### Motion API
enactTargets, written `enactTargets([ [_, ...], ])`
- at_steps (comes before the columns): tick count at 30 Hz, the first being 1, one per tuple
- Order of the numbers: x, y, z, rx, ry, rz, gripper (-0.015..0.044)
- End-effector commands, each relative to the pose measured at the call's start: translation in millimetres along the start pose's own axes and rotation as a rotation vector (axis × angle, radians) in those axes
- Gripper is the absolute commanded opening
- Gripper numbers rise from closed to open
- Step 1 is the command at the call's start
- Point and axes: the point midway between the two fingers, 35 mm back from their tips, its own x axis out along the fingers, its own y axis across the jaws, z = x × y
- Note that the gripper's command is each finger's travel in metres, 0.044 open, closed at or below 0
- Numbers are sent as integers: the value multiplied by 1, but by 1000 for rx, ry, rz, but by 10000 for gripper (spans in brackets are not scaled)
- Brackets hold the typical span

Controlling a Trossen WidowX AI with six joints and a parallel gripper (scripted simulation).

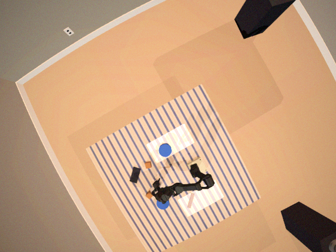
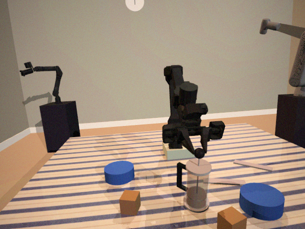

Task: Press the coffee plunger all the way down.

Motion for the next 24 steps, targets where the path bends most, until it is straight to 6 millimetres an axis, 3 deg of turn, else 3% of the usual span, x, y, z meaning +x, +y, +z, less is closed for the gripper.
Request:
enactTargets([
  [1, 6, 0, -16, 0, 56, -2, 123],
  [24, 9, 0, -12, 0, 55, -2, 123],
])
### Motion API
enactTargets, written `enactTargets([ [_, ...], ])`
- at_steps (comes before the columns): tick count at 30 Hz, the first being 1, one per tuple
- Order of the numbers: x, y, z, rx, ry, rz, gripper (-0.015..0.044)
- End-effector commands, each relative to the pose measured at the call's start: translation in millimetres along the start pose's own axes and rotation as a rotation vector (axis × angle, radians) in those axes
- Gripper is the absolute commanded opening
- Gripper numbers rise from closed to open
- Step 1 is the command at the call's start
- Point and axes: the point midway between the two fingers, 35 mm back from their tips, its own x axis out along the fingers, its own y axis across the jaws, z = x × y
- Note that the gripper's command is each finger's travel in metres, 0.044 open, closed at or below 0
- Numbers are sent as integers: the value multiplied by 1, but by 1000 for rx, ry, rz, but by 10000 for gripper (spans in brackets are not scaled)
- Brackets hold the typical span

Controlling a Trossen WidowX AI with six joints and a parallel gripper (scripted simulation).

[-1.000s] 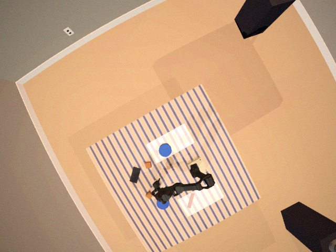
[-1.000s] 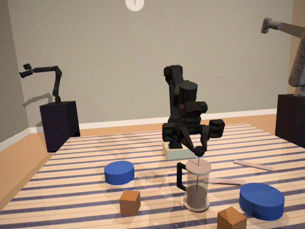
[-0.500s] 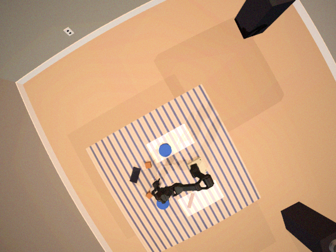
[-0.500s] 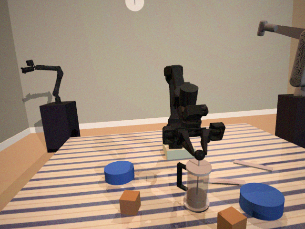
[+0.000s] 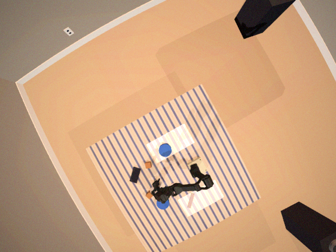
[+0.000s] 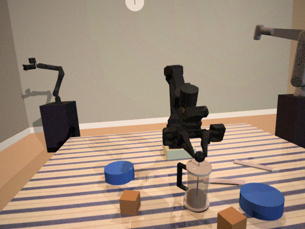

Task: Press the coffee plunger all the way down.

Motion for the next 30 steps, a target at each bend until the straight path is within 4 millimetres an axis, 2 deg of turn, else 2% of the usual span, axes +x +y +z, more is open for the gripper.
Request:
enactTargets([
  [1, 3, 0, -7, 0, 28, -1, 123],
  [26, 2, 0, 0, 0, 7, 0, 123],
  [30, 2, 0, 0, 0, 7, 0, 228],
])
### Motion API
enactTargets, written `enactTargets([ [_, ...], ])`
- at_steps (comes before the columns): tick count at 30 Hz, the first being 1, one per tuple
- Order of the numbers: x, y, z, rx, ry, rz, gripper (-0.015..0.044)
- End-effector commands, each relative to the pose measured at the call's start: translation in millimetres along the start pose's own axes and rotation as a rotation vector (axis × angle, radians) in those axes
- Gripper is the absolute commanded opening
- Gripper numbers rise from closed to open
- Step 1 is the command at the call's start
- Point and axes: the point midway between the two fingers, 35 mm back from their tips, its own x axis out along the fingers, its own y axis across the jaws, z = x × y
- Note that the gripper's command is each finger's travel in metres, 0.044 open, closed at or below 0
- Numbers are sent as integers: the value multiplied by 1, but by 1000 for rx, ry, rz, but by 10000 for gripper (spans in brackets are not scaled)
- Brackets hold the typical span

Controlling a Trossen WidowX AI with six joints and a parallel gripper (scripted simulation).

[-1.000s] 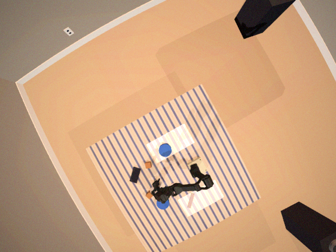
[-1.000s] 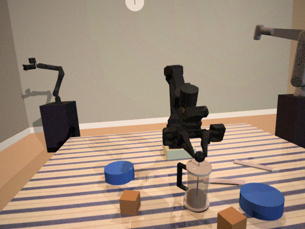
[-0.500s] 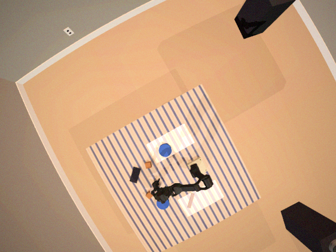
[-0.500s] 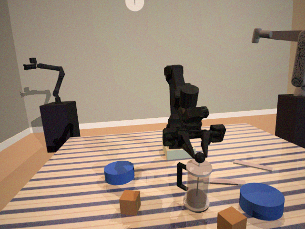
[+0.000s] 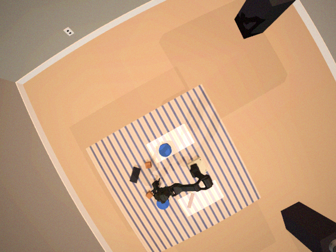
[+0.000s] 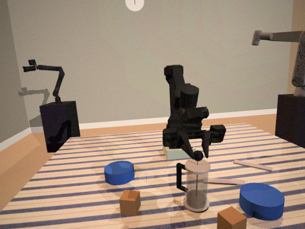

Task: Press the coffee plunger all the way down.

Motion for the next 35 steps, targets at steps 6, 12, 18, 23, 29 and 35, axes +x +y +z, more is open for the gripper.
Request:
enactTargets([
  [6, 0, 0, -1, 0, 3, 0, 385],
  [12, -1, 0, 1, 0, 3, 0, 440],
  [18, -46, -1, 34, 0, 18, -1, 440],
  [23, -73, -1, 46, 0, 26, -2, 440],
  [29, -72, -1, 44, 0, 26, -2, 440],
  [35, -72, -1, 44, 0, 26, -2, 440],
])
